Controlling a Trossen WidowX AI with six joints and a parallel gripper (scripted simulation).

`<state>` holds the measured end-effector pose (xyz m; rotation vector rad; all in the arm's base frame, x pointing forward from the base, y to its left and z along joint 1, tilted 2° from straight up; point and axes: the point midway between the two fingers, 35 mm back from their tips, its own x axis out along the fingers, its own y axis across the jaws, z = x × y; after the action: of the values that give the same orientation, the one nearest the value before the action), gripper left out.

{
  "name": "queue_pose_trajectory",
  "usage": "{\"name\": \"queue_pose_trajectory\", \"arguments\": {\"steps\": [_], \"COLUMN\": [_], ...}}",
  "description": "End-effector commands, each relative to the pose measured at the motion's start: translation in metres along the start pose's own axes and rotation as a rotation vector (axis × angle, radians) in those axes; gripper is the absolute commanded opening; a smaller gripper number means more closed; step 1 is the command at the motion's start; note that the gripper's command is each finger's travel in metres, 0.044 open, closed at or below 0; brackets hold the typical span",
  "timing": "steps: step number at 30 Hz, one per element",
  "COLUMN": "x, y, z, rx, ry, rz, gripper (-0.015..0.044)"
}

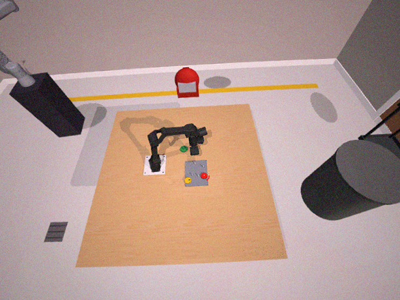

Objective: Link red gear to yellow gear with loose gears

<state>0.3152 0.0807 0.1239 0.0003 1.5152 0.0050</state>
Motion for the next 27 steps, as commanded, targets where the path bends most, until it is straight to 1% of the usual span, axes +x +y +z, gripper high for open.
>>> {"name": "queue_pose_trajectory", "arguments": {"steps": [1,27], "x": [-0.013,-0.069], "y": [0.0,-0.003], "z": [0.001,-0.01], "rx": [-0.009,-0.031], "ry": [-0.01,0.002], "rz": [0.0,-0.013], "gripper": [0.0,0.0]}}
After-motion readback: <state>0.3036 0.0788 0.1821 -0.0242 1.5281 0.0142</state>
